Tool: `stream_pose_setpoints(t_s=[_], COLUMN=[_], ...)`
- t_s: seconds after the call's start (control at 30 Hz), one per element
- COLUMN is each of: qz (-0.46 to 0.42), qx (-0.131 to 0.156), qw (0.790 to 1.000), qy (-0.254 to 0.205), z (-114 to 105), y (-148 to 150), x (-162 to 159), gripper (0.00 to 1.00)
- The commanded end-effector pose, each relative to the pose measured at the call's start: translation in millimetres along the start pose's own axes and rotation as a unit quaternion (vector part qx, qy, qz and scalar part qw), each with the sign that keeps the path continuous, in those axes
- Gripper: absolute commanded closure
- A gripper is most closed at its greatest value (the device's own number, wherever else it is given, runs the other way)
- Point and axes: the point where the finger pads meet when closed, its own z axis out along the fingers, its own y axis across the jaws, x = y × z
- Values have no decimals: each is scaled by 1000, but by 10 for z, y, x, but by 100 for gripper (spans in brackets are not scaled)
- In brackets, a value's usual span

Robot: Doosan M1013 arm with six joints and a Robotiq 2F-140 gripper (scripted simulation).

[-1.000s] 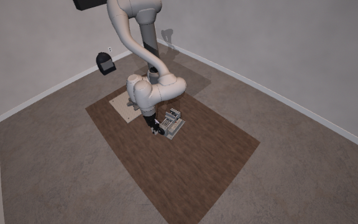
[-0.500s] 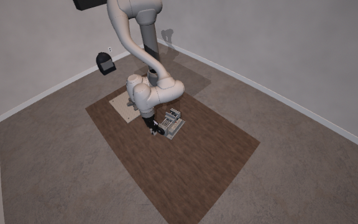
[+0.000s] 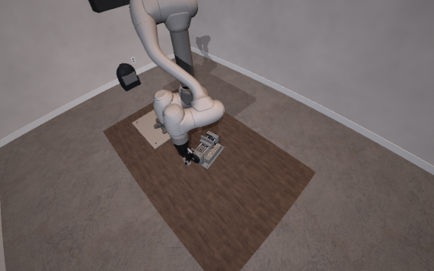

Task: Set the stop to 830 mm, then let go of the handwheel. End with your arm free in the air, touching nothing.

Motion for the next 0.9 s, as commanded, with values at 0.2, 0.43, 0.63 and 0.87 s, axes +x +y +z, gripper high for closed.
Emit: stream_pose_setpoints(t_s=[0.2, 0.43, 0.63, 0.87], qz=[0, 0, 0, 0], qx=[0, 0, 0, 0], qw=[1000, 1000, 1000, 1000], qy=[0, 0, 0, 0], z=[65, 92, 115, 125], y=[-61, -102, -156, -205], x=[0, 0, 0, 0], gripper=[96, 96, 96, 96])
